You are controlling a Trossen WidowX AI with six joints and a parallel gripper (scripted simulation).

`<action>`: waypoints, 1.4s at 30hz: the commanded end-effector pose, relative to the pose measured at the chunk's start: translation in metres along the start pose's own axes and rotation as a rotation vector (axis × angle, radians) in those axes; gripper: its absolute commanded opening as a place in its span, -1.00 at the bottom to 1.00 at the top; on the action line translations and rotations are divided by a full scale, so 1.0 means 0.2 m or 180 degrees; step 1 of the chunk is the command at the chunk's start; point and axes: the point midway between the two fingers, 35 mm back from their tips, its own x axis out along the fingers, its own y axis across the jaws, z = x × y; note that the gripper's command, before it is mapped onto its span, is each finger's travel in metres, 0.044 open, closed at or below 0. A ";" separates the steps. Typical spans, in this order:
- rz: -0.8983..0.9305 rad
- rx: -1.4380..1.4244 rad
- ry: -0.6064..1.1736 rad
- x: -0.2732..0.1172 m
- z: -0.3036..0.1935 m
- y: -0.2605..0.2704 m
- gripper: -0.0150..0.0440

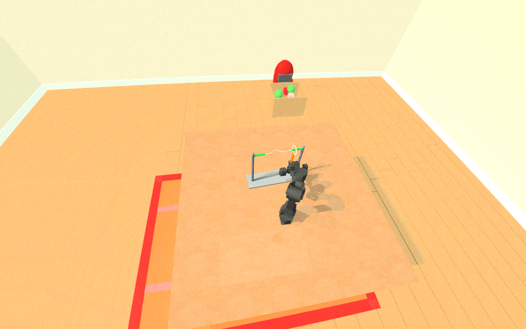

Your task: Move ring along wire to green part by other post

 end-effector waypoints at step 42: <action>-0.0089 -0.0120 0.0033 0.00 0.01 0.16 -1.00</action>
